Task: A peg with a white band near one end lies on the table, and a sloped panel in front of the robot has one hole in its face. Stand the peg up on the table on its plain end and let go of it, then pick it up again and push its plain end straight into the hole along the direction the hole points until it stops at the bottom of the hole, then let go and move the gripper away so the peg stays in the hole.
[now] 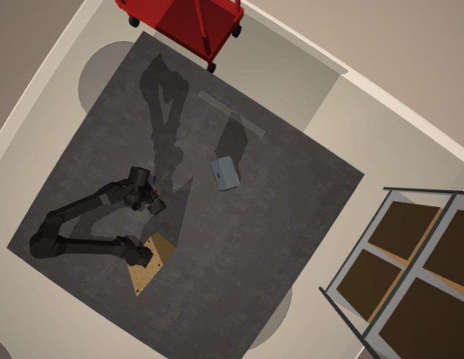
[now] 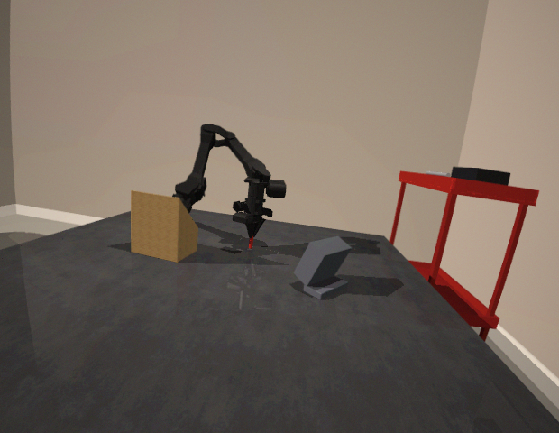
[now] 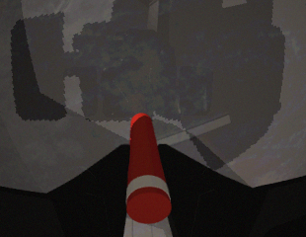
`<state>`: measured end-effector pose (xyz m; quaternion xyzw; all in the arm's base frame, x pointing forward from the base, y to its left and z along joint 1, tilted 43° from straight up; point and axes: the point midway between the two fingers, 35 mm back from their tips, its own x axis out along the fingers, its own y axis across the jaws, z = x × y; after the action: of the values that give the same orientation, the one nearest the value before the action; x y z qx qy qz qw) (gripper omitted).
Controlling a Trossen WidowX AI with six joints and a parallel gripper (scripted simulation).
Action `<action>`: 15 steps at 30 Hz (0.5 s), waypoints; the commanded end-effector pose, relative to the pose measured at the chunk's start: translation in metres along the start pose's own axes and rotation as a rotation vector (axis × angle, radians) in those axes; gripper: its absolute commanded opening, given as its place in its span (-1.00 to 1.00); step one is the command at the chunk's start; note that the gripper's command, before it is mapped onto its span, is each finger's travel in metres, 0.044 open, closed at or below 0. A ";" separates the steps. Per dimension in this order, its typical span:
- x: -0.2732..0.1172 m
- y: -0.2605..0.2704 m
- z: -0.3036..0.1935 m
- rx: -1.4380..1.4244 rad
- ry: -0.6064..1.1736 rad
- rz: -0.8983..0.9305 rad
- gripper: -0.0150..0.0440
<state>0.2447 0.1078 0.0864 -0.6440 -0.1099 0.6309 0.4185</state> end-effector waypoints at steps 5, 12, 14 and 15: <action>-0.009 0.000 -0.002 -0.003 0.000 0.004 -0.49; -0.034 0.002 -0.005 -0.002 0.001 0.011 -0.49; -0.041 0.002 -0.006 -0.001 0.001 0.012 -0.49; -0.045 0.002 -0.006 -0.001 0.001 0.012 -0.49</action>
<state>0.2422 0.0799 0.1095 -0.6452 -0.1037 0.6333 0.4145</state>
